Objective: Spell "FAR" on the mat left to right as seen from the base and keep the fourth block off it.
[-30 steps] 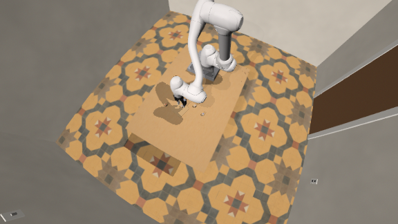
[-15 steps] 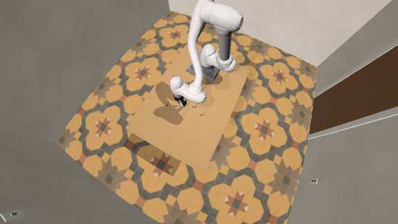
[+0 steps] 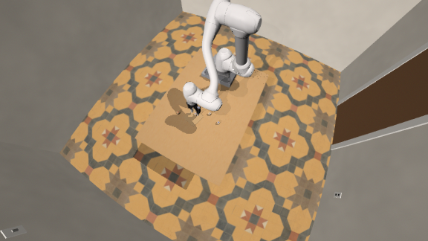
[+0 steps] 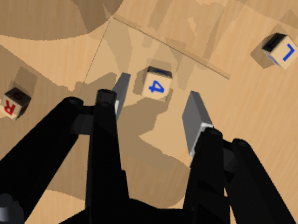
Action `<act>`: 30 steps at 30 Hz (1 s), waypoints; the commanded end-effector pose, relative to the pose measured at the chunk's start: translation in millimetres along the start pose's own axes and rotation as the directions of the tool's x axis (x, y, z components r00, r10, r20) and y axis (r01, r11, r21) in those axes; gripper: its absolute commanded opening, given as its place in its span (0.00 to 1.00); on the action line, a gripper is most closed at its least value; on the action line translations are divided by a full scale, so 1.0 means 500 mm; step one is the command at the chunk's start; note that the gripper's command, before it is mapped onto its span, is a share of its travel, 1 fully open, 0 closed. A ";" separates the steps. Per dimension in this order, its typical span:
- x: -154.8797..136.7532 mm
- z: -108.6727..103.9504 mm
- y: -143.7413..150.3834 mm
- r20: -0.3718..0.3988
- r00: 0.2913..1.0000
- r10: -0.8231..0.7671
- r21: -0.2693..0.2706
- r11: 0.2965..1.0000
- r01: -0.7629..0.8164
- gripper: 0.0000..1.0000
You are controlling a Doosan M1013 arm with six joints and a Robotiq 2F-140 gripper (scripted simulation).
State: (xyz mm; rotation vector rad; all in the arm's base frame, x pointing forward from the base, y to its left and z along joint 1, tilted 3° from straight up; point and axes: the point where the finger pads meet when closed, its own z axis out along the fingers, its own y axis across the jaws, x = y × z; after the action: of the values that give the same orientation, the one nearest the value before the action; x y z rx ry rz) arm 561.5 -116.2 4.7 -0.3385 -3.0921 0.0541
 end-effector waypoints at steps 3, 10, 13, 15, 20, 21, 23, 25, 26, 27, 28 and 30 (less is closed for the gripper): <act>0.007 0.010 -0.003 -0.006 1.000 0.003 0.002 1.000 -0.002 0.37; 0.011 0.010 -0.005 -0.006 1.000 0.003 0.002 1.000 -0.002 0.37; 0.012 0.010 -0.005 -0.006 1.000 0.003 0.002 1.000 -0.002 0.37; 0.012 0.010 -0.005 -0.006 1.000 0.003 0.002 1.000 -0.002 0.37; 0.012 0.010 -0.005 -0.006 1.000 0.003 0.002 1.000 -0.002 0.37; 0.012 0.010 -0.005 -0.006 1.000 0.003 0.002 1.000 -0.002 0.37; 0.012 0.010 -0.005 -0.006 1.000 0.003 0.002 1.000 -0.002 0.37; 0.012 0.010 -0.005 -0.006 1.000 0.003 0.002 1.000 -0.002 0.37; 0.012 0.010 -0.005 -0.006 1.000 0.003 0.002 1.000 -0.002 0.37; 0.012 0.010 -0.005 -0.006 1.000 0.003 0.002 1.000 -0.002 0.37; 0.012 0.010 -0.005 -0.006 1.000 0.003 0.002 1.000 -0.002 0.37; 0.012 0.010 -0.005 -0.006 1.000 0.003 0.002 1.000 -0.002 0.37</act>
State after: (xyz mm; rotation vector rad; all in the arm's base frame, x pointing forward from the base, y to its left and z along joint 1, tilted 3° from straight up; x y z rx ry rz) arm 558.0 -116.1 2.7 -0.3398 -3.0883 0.0533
